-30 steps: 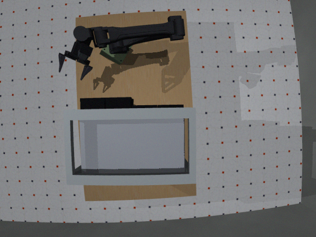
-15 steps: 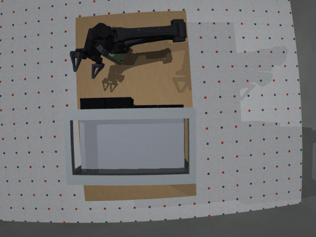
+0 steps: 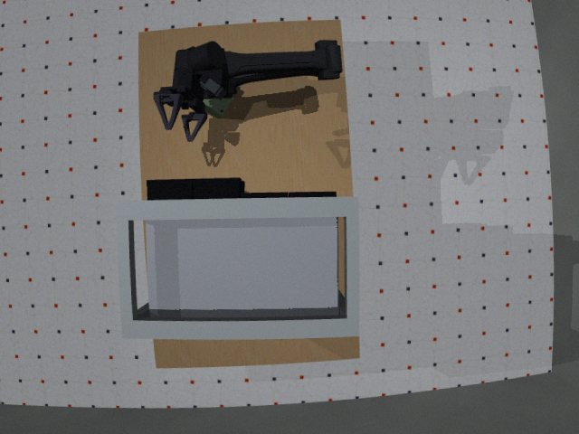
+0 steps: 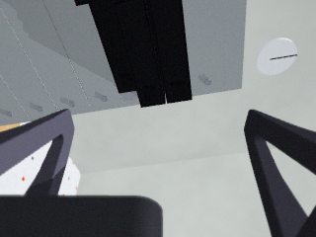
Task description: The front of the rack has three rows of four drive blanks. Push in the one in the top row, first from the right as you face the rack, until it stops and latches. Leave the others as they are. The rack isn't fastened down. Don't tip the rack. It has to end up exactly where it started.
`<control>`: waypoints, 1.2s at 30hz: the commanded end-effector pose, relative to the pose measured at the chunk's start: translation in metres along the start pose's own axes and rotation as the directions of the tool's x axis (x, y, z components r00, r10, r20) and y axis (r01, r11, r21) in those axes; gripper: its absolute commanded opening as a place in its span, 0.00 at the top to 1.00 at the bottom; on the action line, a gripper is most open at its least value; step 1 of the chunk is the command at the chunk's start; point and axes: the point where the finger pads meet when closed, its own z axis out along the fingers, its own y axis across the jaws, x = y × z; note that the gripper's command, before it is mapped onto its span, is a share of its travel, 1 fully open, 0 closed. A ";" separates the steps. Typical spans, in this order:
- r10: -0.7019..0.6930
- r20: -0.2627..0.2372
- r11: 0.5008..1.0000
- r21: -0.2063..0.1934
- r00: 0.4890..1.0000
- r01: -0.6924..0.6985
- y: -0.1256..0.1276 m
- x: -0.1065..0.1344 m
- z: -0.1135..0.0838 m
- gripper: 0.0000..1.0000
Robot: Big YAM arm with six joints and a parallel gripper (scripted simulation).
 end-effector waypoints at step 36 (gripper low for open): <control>-0.186 0.078 0.982 -0.008 0.979 0.187 0.015 -0.037 -0.012 0.00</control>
